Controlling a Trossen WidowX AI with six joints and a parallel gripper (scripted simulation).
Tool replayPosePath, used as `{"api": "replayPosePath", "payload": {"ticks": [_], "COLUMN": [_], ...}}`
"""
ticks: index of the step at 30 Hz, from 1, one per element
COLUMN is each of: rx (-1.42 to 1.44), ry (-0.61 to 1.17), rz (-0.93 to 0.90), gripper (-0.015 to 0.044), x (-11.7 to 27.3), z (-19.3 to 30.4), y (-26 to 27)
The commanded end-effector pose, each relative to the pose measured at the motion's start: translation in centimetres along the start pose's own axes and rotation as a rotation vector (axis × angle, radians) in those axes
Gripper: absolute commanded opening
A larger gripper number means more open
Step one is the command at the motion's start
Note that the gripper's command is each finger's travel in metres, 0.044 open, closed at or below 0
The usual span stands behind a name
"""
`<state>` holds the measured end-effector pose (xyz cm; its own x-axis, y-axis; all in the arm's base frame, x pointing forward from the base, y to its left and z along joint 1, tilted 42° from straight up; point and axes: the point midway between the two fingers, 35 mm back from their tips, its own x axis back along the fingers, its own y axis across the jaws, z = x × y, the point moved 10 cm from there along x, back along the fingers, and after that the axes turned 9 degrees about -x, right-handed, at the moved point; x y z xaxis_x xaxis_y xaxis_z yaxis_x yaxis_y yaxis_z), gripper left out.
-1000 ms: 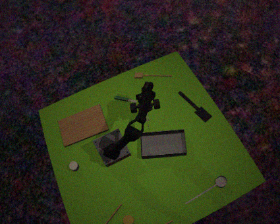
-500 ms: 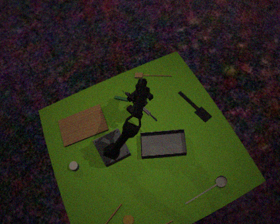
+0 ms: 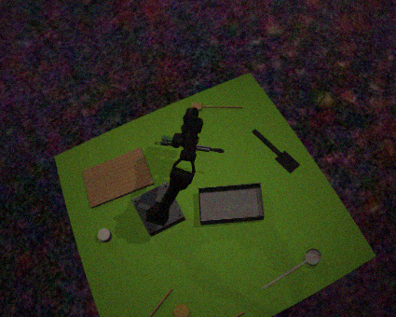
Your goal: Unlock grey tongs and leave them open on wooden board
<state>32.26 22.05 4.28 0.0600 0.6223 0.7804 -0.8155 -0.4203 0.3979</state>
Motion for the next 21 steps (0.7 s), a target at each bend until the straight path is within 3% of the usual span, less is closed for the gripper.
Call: {"api": "replayPosePath", "payload": {"ticks": [1,21], "rx": [0.162,0.965], "ry": [-0.003,0.002], "rz": [0.001,-0.020], "gripper": [-0.0150,-0.0150], "x": [-0.1,-0.9], "z": [-1.2,-6.6], "y": [-0.2,-0.6]}}
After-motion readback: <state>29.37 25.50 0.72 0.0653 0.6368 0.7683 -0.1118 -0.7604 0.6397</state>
